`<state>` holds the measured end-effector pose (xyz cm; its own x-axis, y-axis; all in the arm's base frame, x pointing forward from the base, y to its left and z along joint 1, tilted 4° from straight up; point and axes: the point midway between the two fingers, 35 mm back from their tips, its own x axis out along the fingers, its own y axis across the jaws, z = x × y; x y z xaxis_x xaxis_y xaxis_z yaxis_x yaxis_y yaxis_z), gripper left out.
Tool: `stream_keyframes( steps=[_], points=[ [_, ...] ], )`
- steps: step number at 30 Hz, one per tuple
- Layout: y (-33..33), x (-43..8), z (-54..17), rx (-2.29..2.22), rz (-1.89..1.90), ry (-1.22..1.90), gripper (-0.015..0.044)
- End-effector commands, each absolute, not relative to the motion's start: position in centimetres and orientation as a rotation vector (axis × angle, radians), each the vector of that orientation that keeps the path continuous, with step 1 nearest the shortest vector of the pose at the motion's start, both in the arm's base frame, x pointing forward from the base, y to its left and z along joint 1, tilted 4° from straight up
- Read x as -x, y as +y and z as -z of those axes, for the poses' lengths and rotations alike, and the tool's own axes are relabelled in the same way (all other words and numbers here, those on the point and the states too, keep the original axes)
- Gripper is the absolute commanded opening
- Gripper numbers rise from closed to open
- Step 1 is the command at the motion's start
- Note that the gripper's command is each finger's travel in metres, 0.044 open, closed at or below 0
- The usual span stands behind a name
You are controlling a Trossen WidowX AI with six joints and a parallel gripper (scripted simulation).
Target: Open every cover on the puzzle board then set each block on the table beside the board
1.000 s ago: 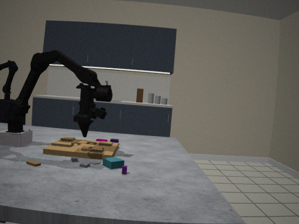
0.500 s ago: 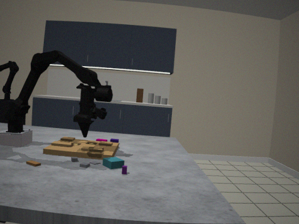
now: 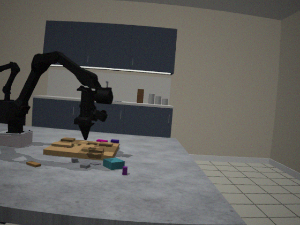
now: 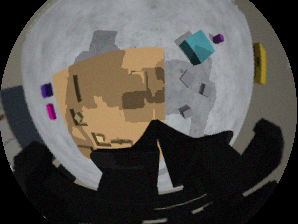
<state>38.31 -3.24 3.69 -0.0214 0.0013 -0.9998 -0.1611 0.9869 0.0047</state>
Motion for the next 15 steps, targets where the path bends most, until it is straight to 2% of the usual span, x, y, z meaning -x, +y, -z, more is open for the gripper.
stream_keyframes(
  steps=[1,15],
  points=[
    [-3.3,-38.1,-3.1,0.125,-0.124,1.596,0.0000],
    [-3.4,-38.1,-1.7,0.125,-0.124,1.596,0.0000]
  ],
)
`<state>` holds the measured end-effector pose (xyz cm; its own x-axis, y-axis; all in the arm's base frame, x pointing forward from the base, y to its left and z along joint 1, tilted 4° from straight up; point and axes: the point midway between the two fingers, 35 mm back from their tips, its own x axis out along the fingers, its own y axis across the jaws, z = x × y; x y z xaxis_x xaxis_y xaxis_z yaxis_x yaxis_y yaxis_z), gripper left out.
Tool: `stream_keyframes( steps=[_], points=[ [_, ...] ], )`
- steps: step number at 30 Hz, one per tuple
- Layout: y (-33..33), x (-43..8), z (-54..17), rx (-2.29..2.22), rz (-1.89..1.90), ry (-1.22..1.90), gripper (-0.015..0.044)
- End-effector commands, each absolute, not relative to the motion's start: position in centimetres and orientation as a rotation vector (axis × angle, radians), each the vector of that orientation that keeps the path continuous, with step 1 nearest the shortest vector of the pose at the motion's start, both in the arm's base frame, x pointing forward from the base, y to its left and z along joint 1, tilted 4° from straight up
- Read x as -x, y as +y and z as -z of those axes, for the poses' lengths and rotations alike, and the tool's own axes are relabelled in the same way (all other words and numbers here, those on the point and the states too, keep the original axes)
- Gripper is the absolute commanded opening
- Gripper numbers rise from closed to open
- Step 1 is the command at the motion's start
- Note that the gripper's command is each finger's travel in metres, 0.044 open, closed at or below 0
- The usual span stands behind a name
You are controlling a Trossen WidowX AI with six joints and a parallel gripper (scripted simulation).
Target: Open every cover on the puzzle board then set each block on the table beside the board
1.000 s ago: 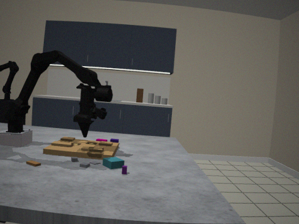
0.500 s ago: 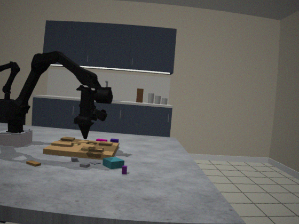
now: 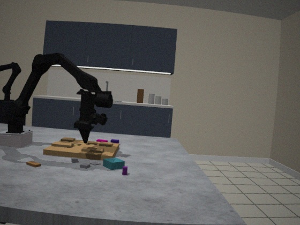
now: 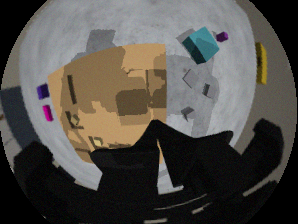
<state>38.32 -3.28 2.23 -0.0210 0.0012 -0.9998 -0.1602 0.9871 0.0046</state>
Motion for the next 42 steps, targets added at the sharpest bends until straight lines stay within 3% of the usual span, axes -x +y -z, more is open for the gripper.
stream_keyframes(
  steps=[1,42],
  points=[
    [-3.4,-38.1,-1.6,0.125,-0.124,1.596,0.0000],
    [-2.6,-37.5,1.4,0.125,-0.124,1.597,0.0000]
  ],
)
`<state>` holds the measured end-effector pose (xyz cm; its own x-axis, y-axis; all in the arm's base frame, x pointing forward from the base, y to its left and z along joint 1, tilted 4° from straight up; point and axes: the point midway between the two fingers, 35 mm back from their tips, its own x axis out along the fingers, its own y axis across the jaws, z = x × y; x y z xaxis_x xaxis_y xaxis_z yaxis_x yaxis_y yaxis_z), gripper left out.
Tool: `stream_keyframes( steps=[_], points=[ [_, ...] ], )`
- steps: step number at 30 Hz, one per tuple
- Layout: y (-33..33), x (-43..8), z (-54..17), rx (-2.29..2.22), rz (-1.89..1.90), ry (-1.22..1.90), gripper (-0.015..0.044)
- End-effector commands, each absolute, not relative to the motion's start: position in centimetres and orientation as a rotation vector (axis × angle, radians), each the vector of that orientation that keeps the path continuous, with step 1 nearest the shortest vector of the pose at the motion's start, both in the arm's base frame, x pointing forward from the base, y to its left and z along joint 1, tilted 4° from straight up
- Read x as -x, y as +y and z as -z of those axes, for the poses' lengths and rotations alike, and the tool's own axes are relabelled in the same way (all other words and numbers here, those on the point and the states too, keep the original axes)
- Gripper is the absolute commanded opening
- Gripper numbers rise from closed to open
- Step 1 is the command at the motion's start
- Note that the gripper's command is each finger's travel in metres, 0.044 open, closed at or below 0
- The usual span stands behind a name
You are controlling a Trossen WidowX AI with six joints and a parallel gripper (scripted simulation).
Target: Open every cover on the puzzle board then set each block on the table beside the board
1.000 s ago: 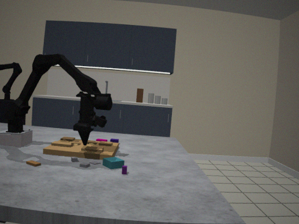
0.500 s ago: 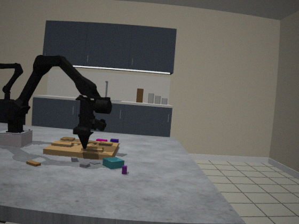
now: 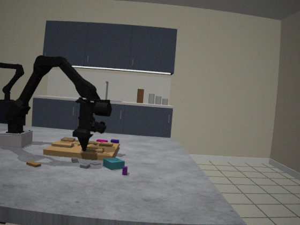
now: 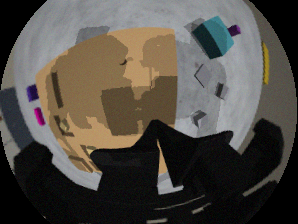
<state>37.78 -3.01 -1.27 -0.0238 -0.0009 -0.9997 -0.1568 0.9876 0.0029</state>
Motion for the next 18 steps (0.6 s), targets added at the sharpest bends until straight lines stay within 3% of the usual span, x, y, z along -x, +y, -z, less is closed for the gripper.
stream_keyframes(
  steps=[1,18],
  points=[
    [-2.4,-37.4,1.4,0.125,-0.124,1.597,0.0000],
    [-0.7,-36.8,1.5,0.124,-0.126,1.597,0.0000]
  ],
)
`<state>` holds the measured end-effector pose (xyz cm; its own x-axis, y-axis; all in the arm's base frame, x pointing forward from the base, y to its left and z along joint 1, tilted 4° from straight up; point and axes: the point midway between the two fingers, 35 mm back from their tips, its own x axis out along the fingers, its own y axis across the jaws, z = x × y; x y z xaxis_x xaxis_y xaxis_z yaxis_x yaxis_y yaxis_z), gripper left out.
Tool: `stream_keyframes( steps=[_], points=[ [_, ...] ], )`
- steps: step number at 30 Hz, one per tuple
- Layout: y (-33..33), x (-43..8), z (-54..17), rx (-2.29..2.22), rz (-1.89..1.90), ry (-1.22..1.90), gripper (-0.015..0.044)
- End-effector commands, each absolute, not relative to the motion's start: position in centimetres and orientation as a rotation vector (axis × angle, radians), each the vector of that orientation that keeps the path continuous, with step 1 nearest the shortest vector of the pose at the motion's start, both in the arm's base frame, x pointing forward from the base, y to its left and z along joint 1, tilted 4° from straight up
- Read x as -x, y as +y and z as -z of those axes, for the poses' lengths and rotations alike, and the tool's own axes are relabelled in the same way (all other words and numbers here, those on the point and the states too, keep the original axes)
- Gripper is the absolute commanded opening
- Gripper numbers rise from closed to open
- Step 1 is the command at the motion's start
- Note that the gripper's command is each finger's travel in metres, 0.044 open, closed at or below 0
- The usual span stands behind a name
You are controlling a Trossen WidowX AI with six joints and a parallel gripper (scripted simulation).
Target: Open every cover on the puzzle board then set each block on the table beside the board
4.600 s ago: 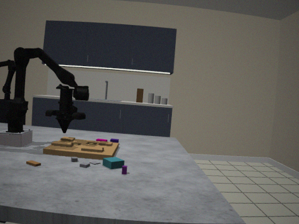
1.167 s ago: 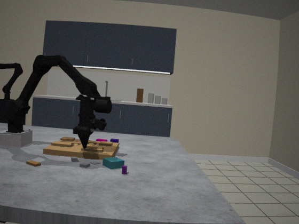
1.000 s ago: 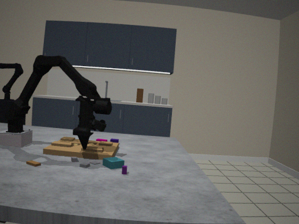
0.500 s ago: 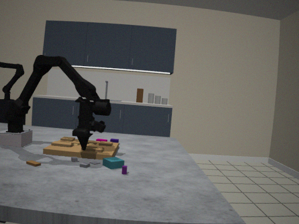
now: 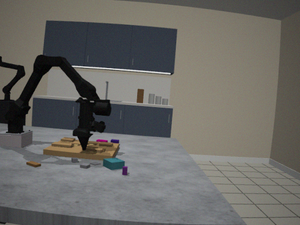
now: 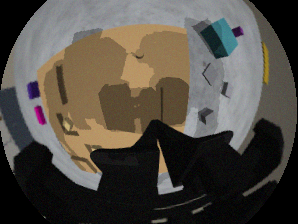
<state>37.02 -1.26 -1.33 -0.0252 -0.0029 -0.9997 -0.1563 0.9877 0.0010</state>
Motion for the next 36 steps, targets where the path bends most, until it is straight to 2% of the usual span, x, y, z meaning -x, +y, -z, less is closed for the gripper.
stream_keyframes(
  steps=[1,36],
  points=[
    [-0.6,-36.8,1.5,0.123,-0.126,1.597,0.0000],
    [3.2,-36.8,1.5,0.121,-0.128,1.597,0.0000]
  ],
)
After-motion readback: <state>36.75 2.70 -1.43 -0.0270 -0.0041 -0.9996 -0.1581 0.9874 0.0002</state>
